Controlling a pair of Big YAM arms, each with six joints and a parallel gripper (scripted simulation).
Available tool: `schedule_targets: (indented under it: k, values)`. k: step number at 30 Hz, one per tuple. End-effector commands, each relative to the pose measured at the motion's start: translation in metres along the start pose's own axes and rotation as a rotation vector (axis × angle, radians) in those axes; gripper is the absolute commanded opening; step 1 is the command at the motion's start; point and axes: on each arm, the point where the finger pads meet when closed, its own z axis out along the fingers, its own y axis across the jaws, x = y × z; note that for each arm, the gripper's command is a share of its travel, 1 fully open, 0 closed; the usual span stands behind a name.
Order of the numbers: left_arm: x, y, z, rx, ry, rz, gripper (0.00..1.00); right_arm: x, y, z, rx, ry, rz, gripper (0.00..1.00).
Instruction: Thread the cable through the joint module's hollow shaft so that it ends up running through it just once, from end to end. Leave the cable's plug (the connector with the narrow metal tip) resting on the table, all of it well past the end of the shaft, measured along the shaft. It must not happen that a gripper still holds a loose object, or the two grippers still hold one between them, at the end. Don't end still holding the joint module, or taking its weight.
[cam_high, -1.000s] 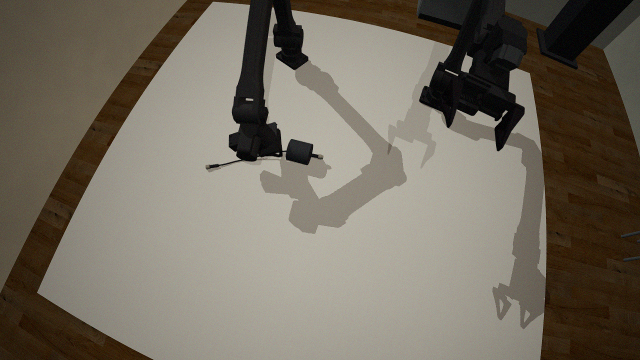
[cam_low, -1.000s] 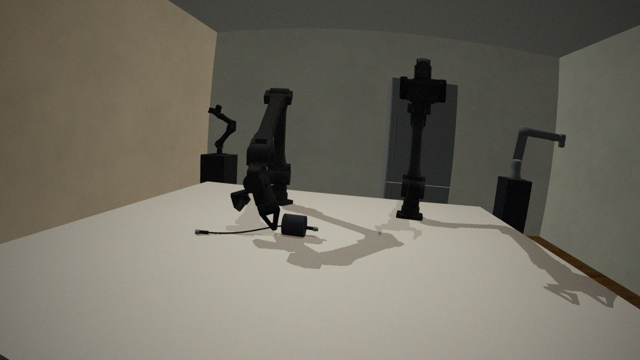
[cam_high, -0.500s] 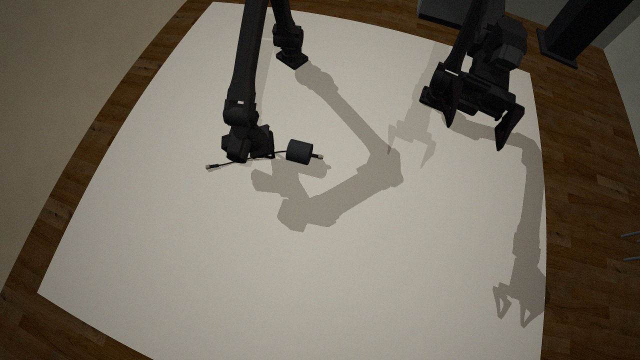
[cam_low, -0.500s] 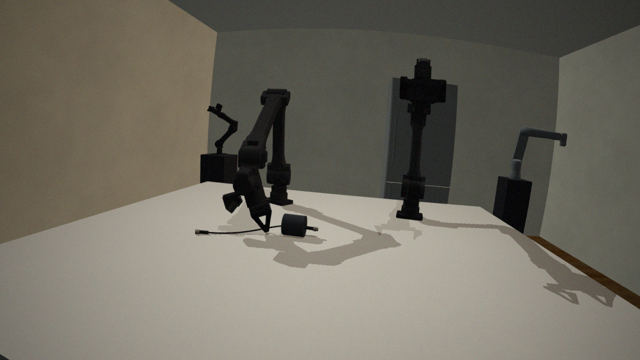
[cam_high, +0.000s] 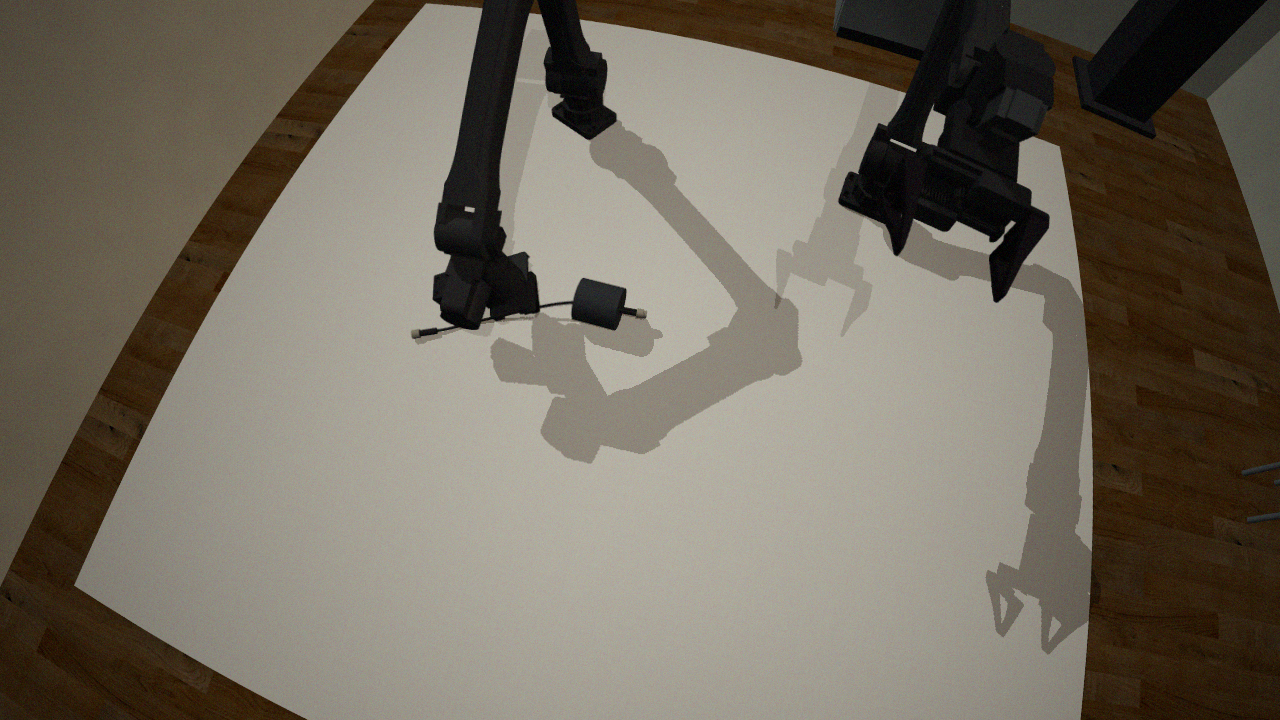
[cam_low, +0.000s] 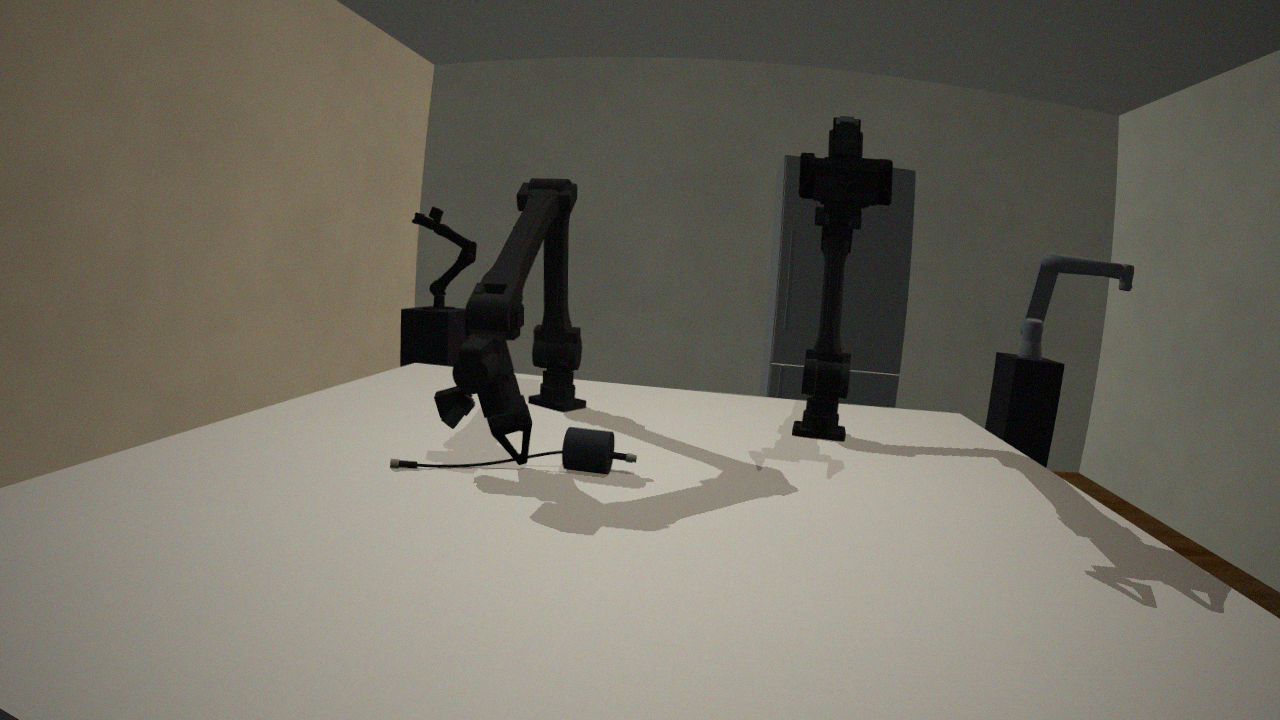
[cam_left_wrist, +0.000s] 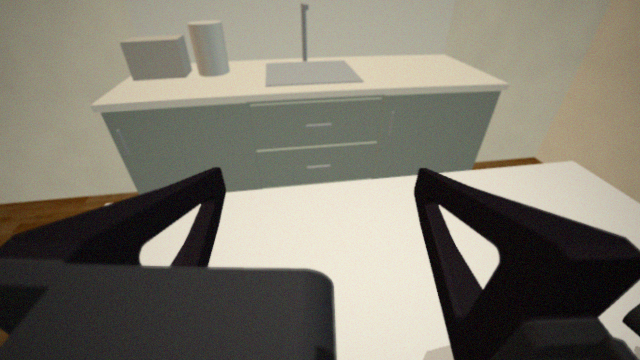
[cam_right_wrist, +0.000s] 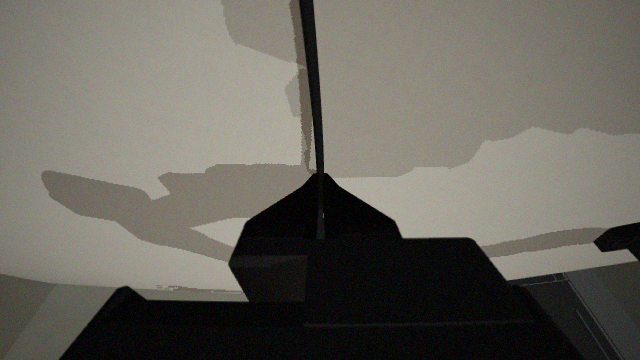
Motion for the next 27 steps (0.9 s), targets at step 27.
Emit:
schedule_targets:
  k: [27]
  values:
    - [-0.03, 0.004, 0.002, -0.008, -0.049, 0.009, 0.96, 0.008, 0.01, -0.014, -0.033, -0.014, -0.008, 0.0]
